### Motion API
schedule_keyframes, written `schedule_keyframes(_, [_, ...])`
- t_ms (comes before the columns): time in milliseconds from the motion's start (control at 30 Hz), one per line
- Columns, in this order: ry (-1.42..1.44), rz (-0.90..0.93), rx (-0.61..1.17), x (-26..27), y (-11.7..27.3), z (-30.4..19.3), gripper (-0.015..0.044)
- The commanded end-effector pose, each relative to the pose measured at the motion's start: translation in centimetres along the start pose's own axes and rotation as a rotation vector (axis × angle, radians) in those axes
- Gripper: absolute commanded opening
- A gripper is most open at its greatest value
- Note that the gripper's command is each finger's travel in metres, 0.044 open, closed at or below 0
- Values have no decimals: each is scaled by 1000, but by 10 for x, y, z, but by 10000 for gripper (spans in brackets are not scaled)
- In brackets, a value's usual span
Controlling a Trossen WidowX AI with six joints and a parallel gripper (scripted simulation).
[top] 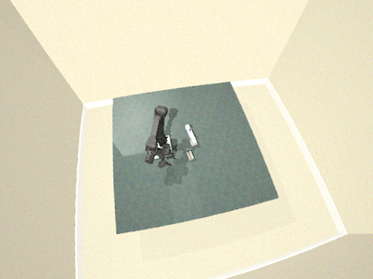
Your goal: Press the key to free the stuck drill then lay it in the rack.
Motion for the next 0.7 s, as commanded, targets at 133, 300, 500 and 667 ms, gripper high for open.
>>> schedule_keyframes(133, [0,0,0,0,0,0,269])
schedule_keyframes(300, [-4,26,8,1,-3,3,137])
schedule_keyframes(500, [-28,227,101,13,-28,33,0])
schedule_keyframes(667, [-26,357,212,30,-48,59,0])
Point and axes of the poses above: the point midway between the two fingers, 35 mm back from their tips, its own y axis back along the fingers, its own x axis across the jaws, z = x × y, the point moved 4 cm from there along y, back along the fingers, and after that the axes turned 1 degree about -y, right-handed, at the moved point
